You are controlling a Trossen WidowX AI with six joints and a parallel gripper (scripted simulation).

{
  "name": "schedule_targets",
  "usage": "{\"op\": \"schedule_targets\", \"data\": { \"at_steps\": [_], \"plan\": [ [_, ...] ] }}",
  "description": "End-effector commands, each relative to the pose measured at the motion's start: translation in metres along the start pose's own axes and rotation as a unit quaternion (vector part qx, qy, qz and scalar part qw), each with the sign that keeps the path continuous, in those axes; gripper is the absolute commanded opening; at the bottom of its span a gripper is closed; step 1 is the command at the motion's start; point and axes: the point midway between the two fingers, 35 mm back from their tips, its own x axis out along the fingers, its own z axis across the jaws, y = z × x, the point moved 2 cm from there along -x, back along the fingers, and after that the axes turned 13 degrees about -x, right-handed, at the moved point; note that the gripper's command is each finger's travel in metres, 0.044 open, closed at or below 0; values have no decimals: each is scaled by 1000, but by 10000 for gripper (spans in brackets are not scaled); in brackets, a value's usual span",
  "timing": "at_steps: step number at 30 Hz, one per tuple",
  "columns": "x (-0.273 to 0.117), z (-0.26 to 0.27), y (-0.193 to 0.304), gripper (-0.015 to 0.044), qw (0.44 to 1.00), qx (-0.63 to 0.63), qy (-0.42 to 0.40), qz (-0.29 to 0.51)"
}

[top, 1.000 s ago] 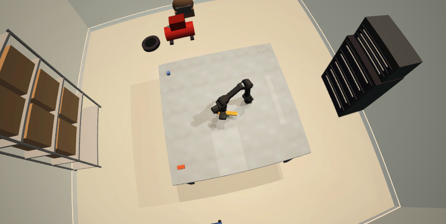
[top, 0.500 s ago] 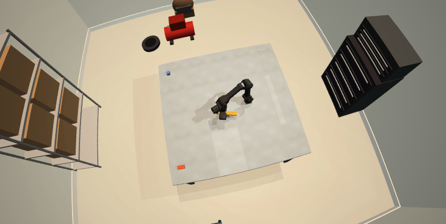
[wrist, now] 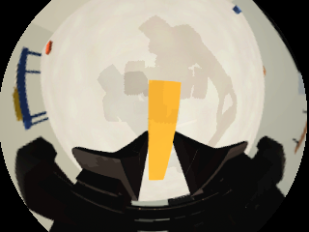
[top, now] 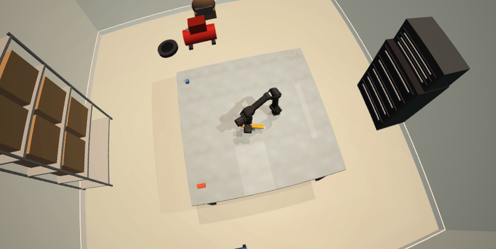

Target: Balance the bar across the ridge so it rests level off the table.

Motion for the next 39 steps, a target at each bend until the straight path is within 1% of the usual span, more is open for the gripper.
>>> {"op": "schedule_targets", "data": {
  "at_steps": [1, 39],
  "plan": [
    [1, 0, 0, 0, 1000, 1, -1, 0],
    [4, 0, 0, 0, 1000, 1, -1, 0]
  ]
}}
